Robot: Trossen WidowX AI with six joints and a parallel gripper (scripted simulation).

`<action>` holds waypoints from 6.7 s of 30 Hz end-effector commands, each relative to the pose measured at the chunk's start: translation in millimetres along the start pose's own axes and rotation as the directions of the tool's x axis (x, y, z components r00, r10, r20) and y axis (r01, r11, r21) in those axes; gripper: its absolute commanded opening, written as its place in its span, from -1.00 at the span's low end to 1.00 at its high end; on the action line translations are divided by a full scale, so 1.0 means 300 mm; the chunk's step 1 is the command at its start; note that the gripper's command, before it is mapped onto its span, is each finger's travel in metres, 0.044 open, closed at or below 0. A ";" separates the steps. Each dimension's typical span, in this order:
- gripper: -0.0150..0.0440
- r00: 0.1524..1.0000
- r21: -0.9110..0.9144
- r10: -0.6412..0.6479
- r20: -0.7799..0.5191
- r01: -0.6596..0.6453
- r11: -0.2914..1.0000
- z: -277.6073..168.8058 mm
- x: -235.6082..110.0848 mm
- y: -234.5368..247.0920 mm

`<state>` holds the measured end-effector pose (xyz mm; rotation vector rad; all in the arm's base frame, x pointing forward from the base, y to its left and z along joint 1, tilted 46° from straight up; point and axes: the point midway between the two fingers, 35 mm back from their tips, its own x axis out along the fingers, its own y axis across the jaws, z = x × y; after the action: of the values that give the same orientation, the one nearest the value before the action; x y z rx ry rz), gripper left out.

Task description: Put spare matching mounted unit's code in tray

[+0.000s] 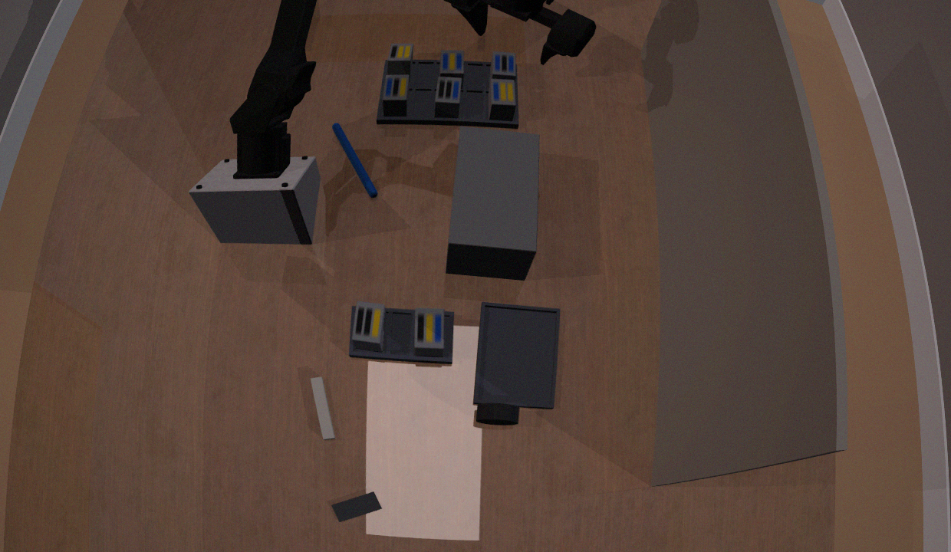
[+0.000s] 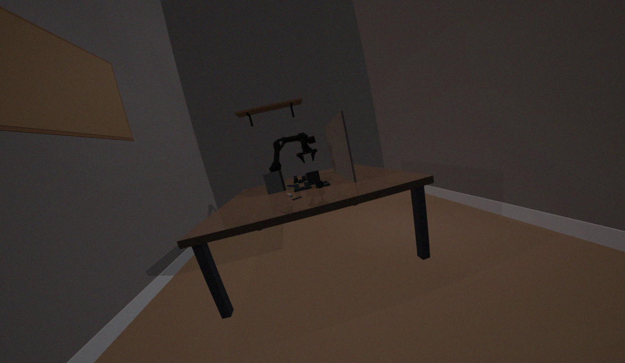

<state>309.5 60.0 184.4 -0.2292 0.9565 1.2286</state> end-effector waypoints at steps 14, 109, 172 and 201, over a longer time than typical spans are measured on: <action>0.82 0.999 -0.538 0.031 0.022 -0.015 0.843 0.038 0.087 0.300; -0.49 0.999 -0.541 0.038 0.029 -0.016 0.841 0.036 0.463 0.325; -0.49 1.000 -0.493 0.006 -0.021 -0.016 0.870 -0.085 -0.063 -0.051; -0.49 0.999 -0.476 -0.012 -0.035 -0.006 0.879 -0.498 -0.082 -0.486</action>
<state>360.3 -85.7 76.0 -0.6336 0.6699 1.4557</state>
